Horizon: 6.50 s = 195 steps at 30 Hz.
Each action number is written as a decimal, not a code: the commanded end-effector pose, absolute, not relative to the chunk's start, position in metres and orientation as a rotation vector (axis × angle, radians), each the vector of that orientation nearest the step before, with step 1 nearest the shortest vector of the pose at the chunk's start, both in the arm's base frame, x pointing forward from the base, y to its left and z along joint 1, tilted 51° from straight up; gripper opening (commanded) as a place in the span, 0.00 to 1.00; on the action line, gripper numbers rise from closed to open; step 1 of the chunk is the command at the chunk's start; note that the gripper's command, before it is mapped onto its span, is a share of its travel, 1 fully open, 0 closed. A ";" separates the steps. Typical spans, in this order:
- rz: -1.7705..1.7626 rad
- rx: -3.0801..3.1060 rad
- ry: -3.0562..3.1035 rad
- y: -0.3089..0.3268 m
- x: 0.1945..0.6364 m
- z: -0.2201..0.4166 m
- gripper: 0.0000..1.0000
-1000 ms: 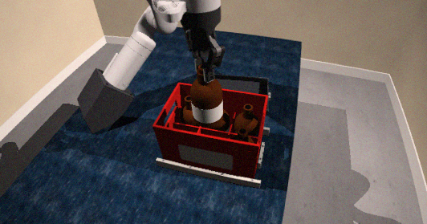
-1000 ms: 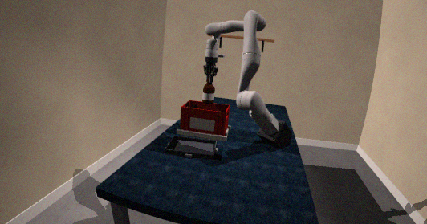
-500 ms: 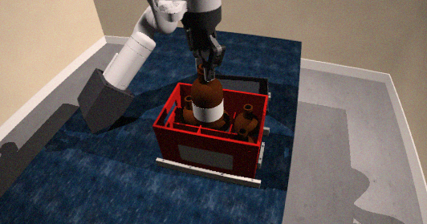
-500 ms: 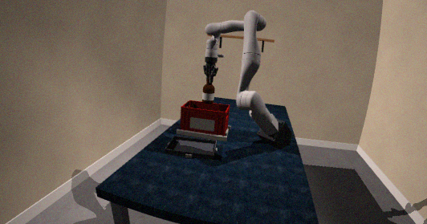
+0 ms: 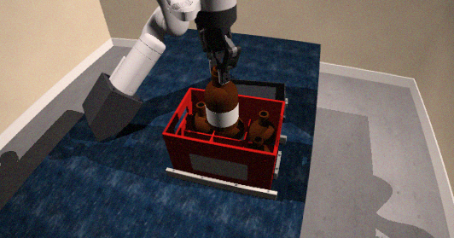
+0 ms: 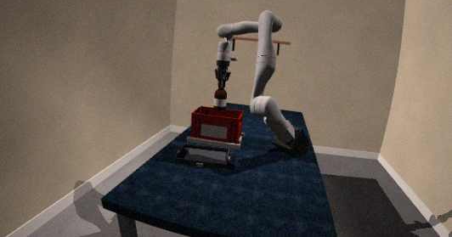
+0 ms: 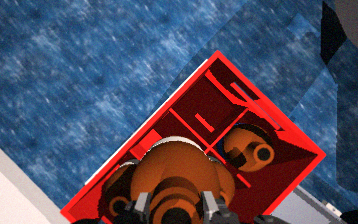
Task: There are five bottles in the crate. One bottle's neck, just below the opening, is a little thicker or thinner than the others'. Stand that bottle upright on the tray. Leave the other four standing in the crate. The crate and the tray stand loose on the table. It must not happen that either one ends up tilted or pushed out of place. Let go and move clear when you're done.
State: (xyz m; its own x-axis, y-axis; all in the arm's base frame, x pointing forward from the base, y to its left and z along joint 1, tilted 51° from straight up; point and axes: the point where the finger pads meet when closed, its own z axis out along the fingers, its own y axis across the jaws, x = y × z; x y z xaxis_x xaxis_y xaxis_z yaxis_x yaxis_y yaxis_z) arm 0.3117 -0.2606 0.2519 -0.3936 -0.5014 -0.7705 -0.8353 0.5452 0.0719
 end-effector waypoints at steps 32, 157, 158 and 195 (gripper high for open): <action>0.595 -1.073 2.069 -0.232 0.300 0.276 0.00; 0.595 -1.073 2.069 -0.053 0.230 0.423 0.00; 0.595 -1.073 2.069 -0.052 0.229 0.423 0.00; 0.595 -1.073 2.069 -0.038 0.224 0.435 0.00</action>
State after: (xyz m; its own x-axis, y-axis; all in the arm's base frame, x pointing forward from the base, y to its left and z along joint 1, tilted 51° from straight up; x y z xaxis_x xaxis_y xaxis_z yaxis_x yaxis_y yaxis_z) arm 0.2240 -0.0380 0.4344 -0.3946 -0.5029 -0.7690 -0.8349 0.5457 0.0715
